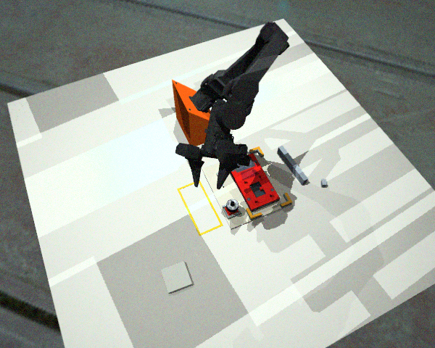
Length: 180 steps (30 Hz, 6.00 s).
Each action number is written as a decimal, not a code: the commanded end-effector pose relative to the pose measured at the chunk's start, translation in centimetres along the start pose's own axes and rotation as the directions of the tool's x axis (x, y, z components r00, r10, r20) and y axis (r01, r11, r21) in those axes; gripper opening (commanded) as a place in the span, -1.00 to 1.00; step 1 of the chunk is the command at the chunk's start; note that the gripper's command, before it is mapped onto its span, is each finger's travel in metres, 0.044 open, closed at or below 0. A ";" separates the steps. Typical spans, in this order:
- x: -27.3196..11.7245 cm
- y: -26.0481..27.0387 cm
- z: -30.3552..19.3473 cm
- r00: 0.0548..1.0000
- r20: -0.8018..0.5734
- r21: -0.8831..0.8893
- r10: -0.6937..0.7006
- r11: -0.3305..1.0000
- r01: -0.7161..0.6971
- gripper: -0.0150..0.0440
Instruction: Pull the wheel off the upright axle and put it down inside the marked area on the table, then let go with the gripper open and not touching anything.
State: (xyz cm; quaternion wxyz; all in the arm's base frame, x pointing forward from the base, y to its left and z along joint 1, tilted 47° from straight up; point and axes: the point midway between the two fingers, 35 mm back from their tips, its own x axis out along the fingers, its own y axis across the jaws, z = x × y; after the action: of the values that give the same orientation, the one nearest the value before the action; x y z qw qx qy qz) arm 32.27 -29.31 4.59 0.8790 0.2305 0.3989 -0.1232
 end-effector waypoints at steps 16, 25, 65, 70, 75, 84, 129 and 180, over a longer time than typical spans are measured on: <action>5.2 16.5 -10.6 0.614 -0.635 0.145 0.470 0.852 -0.502 0.53; 5.5 15.5 -11.1 0.614 -0.635 0.145 0.469 0.853 -0.502 0.53; 9.7 19.0 -15.4 0.612 -0.639 0.135 0.466 0.851 -0.507 -0.49; 9.6 18.9 -15.3 0.612 -0.639 0.135 0.466 0.851 -0.507 -0.49; 9.5 18.8 -15.2 0.613 -0.638 0.136 0.466 0.851 -0.507 -0.49; 9.4 18.7 -15.0 0.613 -0.638 0.136 0.466 0.852 -0.506 -0.49; 8.5 17.9 -14.1 0.613 -0.636 0.141 0.468 0.852 -0.504 -0.49; 5.4 15.4 -11.2 0.614 -0.635 0.145 0.469 0.853 -0.502 -0.49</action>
State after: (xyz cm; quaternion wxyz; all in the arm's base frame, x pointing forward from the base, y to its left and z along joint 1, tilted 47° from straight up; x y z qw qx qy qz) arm 34.91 -9.99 -1.92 0.6868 0.3434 0.6036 0.2148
